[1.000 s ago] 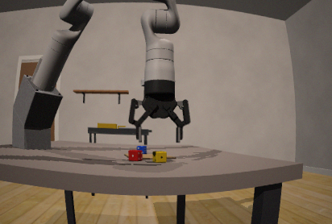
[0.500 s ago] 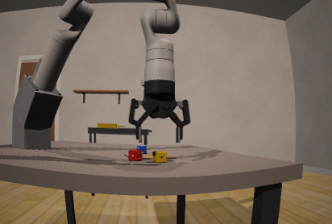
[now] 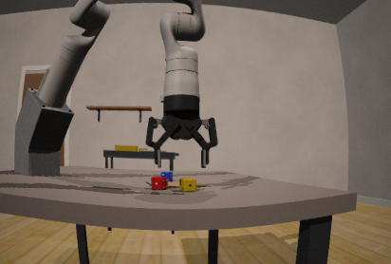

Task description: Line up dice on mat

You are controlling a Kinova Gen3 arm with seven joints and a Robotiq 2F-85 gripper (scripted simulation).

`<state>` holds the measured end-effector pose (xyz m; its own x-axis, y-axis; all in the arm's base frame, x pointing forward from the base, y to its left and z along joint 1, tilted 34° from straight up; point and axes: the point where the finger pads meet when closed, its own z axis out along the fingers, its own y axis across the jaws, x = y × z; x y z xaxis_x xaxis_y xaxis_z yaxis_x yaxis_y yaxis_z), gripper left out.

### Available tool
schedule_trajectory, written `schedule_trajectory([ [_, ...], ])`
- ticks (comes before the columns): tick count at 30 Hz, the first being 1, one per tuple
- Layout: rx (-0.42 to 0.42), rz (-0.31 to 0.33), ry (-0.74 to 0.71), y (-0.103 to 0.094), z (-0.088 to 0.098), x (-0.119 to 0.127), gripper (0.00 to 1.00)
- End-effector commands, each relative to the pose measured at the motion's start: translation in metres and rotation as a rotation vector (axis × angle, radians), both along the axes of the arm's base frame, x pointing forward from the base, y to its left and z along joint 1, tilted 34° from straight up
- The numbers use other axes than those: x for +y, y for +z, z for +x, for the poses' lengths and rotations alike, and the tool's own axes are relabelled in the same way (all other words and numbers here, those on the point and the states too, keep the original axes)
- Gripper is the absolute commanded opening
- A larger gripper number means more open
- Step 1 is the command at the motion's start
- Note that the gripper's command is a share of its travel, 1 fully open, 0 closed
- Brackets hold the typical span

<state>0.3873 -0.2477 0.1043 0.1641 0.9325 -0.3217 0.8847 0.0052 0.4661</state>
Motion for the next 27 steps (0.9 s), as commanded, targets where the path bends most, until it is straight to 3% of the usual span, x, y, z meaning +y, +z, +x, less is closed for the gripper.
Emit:
schedule_trajectory([
  [1,0.005,0.006,-0.005,-0.008,-0.009,0.004,1.00],
  [13,0.003,0.000,-0.008,-0.031,-0.039,0.020,1.00],
  [27,0.003,0.007,-0.004,-0.033,-0.041,0.024,1.00],
])
